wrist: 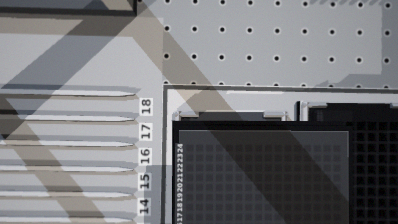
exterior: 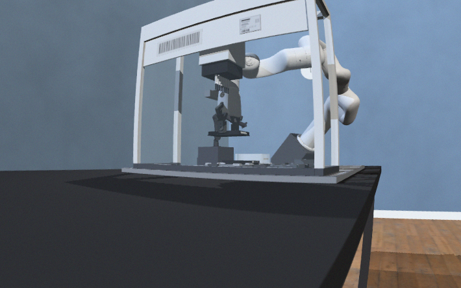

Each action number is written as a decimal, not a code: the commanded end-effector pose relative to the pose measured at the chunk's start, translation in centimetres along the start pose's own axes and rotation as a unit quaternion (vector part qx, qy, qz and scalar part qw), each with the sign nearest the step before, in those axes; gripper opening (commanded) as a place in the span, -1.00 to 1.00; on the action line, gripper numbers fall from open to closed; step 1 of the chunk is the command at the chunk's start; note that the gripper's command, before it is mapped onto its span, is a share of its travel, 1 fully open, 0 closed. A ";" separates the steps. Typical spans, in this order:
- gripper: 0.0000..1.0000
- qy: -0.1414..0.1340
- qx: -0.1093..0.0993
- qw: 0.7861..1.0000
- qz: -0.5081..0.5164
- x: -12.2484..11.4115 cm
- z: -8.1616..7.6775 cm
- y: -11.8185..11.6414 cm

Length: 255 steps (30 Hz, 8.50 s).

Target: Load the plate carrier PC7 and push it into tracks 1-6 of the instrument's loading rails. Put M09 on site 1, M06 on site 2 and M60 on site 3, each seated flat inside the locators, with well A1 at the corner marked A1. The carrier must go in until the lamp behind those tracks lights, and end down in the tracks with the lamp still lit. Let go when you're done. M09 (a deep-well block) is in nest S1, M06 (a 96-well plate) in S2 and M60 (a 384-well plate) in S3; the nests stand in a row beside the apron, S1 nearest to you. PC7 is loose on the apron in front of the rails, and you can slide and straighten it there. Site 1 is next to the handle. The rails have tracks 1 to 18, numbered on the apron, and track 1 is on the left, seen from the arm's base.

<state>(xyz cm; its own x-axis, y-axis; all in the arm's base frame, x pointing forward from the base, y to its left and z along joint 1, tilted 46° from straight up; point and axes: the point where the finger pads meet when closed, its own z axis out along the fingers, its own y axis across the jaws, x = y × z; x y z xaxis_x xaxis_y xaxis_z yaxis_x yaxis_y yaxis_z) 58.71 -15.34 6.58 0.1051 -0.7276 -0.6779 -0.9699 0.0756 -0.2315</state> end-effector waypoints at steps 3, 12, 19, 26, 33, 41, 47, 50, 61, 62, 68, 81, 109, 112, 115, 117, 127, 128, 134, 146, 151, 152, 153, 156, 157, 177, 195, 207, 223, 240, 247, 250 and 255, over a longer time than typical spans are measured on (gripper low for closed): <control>-1.00 0.002 0.002 1.000 0.000 0.1 -1.0 -0.1; -1.00 0.002 0.002 1.000 -0.017 -0.4 -1.0 -0.1; -1.00 0.002 0.002 0.991 -0.133 -3.9 -1.0 -0.2; -1.00 0.002 0.002 0.977 -0.215 -6.4 -0.9 -0.3; -1.00 0.002 0.002 0.945 -0.327 -9.9 -0.9 -0.5; -1.00 0.003 0.002 0.908 -0.420 -12.9 -0.9 -0.6; -1.00 0.003 0.001 0.861 -0.508 -15.9 -0.9 -0.7; -1.00 0.003 0.001 0.835 -0.551 -17.4 -0.9 -0.7; -1.00 0.003 0.001 0.743 -0.669 -20.8 -0.8 -0.9; -1.00 0.003 0.001 0.732 -0.682 -20.8 -0.8 -0.9; -1.00 0.003 0.001 0.683 -0.730 -20.8 -0.8 -0.9; -1.00 0.003 0.000 0.539 -0.842 -20.8 -0.8 -0.9; -1.00 0.003 -0.001 0.168 -0.986 -20.8 -0.8 -0.9; -1.00 0.003 -0.001 0.119 -0.993 -20.8 -0.8 -0.9; -1.00 0.003 -0.001 0.069 -0.998 -20.8 -0.8 -0.9; -1.00 0.003 -0.001 0.036 -0.999 -20.8 -0.8 -0.9; -1.00 0.003 -0.001 0.022 -1.000 -20.8 -0.8 -0.9; -1.00 0.003 -0.001 0.022 -1.000 -20.8 -0.8 -0.9; -1.00 0.003 -0.001 0.022 -1.000 -20.8 -0.8 -0.9; -1.00 0.003 -0.001 0.022 -1.000 -20.8 0.3 -0.9; -1.00 0.003 -0.001 0.022 -1.000 -20.8 1.2 -0.9; -1.00 0.003 -0.001 0.022 -1.000 -20.8 1.3 -0.9; -1.00 0.003 -0.001 0.022 -1.000 -20.8 1.5 -0.9; -1.00 0.003 -0.001 0.022 -1.000 -20.8 2.0 -0.9; -1.00 0.003 -0.001 0.022 -1.000 -20.8 2.2 -0.9; -1.00 0.003 -0.001 0.022 -1.000 -20.8 4.8 -0.9; -1.00 0.003 -0.001 0.022 -1.000 -20.8 7.5 -0.9; -1.00 0.003 -0.001 0.022 -1.000 -20.8 8.9 -0.9; -1.00 0.003 -0.001 0.022 -1.000 -20.8 8.9 -0.9; -1.00 0.003 -0.001 0.022 -1.000 -20.8 9.9 -0.9; -1.00 0.003 -0.001 0.022 -1.000 -20.8 10.2 -0.9; -1.00 0.003 -0.001 0.022 -1.000 -20.8 10.2 -0.9; -1.00 0.003 -0.001 0.022 -1.000 -20.8 10.2 -0.9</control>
<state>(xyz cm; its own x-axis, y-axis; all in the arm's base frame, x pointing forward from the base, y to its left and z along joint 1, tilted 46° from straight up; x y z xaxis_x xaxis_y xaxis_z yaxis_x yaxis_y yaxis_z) 59.53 6.92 13.58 -0.0630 0.7236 0.6873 0.9736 -0.1070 0.2019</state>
